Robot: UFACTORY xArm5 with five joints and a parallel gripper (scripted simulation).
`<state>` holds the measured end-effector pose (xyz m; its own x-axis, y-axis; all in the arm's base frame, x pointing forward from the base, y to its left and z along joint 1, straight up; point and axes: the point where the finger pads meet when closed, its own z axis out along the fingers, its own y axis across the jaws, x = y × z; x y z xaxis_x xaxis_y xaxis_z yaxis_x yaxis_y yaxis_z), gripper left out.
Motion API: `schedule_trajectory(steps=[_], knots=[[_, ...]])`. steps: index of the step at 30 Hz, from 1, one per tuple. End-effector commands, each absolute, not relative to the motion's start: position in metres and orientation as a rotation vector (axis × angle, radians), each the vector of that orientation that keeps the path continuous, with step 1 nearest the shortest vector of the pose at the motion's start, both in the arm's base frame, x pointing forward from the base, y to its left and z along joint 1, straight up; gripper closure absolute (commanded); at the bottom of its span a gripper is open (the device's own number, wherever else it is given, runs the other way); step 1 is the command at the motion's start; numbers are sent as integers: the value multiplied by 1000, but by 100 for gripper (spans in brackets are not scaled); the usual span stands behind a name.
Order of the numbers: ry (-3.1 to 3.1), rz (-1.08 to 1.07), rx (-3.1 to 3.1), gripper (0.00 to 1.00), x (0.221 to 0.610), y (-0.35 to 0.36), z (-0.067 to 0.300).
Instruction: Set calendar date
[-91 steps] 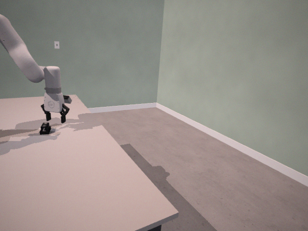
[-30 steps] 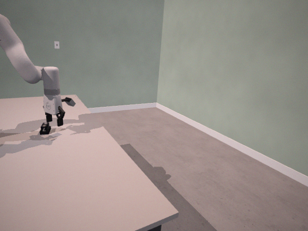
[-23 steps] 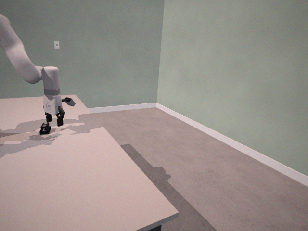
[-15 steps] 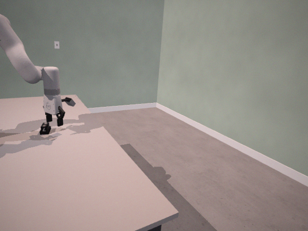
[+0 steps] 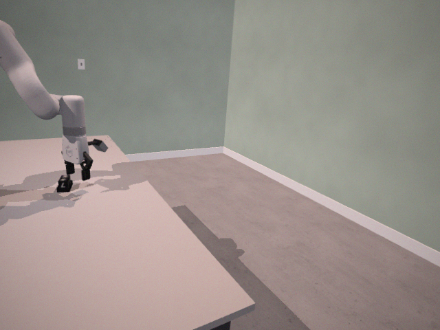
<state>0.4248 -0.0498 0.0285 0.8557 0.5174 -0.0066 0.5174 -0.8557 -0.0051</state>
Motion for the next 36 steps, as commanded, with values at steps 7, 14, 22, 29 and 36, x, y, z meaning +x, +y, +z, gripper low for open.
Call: schedule_trajectory(steps=[7, 14, 22, 29, 36], knots=[[-843, 7, -3024, 0, 426, -50, 30], [-774, 7, -3043, 0, 425, -50, 30], [-442, 7, -3109, 0, 417, -52, 29], [-407, 8, -3114, 0, 404, -54, 29], [-130, 8, -3138, 0, 399, -56, 29]])
